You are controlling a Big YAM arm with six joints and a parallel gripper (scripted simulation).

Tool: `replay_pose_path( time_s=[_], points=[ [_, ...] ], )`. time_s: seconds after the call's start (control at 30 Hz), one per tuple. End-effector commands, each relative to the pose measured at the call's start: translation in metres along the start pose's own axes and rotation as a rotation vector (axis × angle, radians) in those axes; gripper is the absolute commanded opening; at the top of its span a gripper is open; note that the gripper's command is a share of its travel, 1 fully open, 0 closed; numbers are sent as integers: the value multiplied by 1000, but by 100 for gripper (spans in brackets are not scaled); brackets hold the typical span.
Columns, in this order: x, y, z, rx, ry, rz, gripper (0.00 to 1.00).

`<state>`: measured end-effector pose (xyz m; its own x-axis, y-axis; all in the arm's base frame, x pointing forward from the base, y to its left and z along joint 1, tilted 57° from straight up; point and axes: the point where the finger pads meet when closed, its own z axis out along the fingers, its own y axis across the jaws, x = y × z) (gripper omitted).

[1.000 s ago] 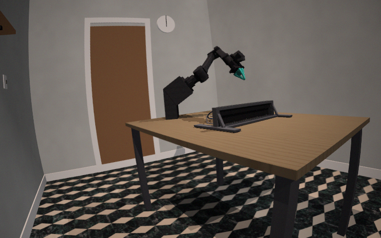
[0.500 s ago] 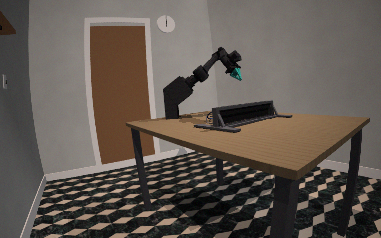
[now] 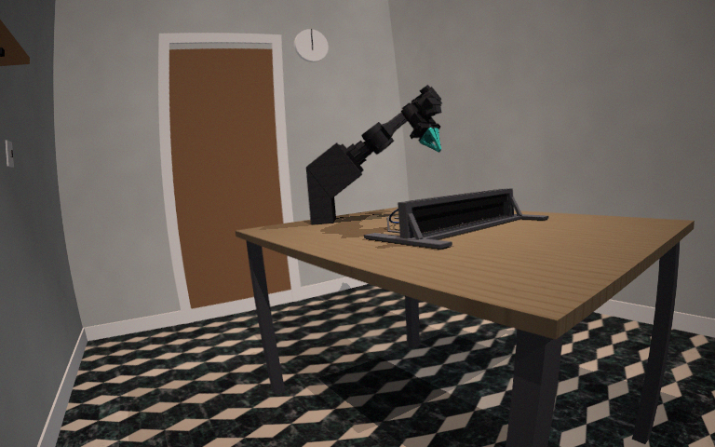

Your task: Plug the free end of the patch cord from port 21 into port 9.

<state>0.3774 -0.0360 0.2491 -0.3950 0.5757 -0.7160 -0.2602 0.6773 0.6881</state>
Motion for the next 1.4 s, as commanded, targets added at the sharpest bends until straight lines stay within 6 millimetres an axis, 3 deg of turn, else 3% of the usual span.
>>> replay_pose_path(
  time_s=[0.0,0.43,0.6,0.93,1.0,1.2,1.37],
  points=[
    [-16,-7,-5,8,-38,-42,0],
    [-18,-7,1,4,-40,-37,0],
    [-21,-2,28,-9,-39,-38,0],
    [-20,0,113,-19,-39,-29,0],
    [-20,0,113,-19,-39,-29,0],
    [-19,0,142,-20,-38,-26,0],
    [-16,1,142,-20,-36,-27,0]
  ],
)
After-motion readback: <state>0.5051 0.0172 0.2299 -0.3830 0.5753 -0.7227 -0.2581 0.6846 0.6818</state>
